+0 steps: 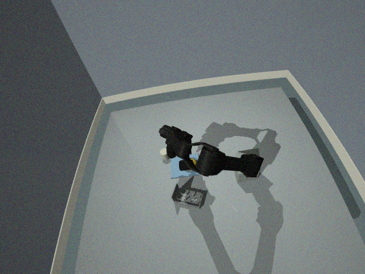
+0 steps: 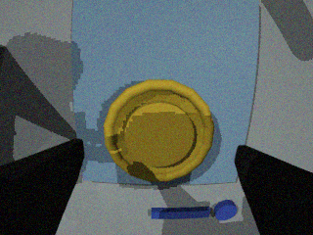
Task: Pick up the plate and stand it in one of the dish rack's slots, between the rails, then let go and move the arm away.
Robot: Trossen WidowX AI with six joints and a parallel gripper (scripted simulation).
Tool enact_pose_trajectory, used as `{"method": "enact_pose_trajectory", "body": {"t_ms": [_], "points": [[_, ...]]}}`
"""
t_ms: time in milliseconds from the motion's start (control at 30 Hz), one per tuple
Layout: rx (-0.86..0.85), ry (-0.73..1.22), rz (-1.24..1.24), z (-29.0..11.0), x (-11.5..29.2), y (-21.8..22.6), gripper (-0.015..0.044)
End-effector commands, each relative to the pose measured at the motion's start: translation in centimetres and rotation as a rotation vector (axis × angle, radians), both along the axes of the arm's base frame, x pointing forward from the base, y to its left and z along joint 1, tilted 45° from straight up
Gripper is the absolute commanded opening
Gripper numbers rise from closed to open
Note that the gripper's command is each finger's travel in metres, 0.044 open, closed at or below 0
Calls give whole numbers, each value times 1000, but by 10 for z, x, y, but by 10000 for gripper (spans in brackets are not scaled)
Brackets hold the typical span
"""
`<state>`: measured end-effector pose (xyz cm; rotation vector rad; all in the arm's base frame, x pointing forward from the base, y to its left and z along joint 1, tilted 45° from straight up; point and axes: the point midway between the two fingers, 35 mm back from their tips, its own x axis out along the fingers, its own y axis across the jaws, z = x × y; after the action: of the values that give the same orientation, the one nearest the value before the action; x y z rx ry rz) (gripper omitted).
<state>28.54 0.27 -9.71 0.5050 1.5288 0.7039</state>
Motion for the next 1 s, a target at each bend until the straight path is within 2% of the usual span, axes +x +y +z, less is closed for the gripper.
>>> {"method": "enact_pose_trajectory", "body": {"t_ms": [0,967], "points": [[8,18,-5,-8,-5,7,400],[11,18,-4,-30,-8,28,398]]}}
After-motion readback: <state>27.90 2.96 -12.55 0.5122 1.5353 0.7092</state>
